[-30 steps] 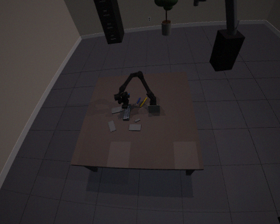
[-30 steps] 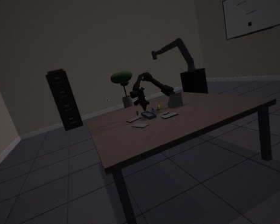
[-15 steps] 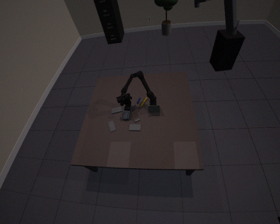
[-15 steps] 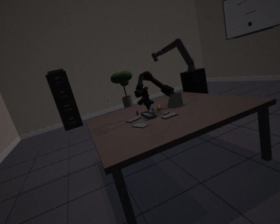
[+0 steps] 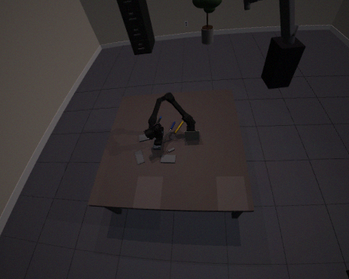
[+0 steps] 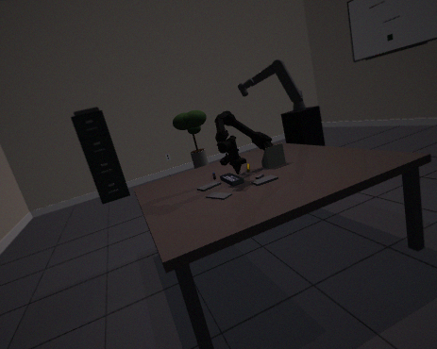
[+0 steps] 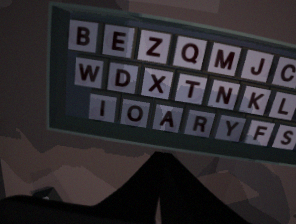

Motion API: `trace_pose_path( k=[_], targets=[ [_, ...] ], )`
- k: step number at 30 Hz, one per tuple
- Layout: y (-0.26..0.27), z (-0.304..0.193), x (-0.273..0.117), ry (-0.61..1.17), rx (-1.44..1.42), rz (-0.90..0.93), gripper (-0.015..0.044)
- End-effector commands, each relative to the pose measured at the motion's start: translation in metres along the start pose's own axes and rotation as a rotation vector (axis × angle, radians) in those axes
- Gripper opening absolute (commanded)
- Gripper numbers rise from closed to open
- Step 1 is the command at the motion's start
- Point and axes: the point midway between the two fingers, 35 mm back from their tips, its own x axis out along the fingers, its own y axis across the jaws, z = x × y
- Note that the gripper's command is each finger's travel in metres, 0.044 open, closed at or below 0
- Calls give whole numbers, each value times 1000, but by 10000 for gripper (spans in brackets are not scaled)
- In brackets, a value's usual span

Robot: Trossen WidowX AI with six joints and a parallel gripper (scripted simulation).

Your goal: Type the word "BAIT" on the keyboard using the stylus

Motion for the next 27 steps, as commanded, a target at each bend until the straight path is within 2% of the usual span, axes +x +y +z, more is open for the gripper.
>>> trace_pose_path(
  k=[1,7,12,22,26,27],
  targets=[
    [3,3,-2,-4,14,8,0],
    [3,3,-4,-4,14,8,0],
    [3,3,-60,-3,13,11,0],
    [4,4,-58,-14,11,11,0],
    [4,4,-57,-13,11,10,105],
    [4,4,-57,-13,11,10,79]
  ],
)
